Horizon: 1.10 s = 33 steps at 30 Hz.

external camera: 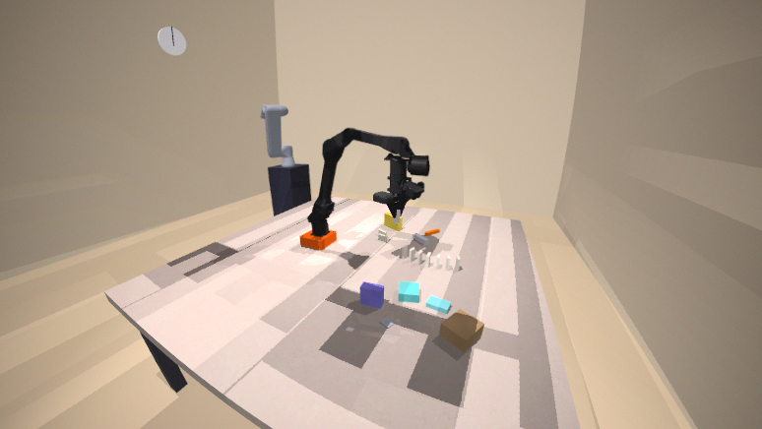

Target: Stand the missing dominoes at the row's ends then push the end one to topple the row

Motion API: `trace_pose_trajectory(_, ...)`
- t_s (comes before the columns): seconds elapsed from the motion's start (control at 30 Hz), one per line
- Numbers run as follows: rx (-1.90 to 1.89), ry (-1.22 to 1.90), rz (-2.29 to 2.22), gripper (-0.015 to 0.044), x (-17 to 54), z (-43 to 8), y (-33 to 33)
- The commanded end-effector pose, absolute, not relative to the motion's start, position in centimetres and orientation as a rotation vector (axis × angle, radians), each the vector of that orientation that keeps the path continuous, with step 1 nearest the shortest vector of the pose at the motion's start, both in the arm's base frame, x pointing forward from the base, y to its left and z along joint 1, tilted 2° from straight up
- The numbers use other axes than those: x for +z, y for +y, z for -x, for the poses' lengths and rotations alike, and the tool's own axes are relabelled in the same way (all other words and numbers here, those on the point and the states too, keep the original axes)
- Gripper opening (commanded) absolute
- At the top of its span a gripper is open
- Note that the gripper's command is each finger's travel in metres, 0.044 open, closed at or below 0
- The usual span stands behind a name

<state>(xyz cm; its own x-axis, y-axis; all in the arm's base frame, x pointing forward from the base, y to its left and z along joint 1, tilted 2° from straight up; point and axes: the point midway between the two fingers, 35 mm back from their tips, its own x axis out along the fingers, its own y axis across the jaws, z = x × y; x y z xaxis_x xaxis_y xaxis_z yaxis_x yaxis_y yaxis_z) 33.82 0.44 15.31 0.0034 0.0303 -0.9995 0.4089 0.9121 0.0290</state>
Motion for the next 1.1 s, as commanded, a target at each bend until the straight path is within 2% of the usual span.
trace_pose_trajectory(0.0, -0.242, 1.551, -0.29, 0.0107, 15.5, -33.9, 1.4)
trace_pose_trajectory(0.3, -0.233, 1.552, -0.284, 0.0107, 14.6, -34.1, 1.5)
trace_pose_trajectory(1.07, -0.239, 1.551, -0.288, 0.0107, 3.5, -34.3, 1.8)
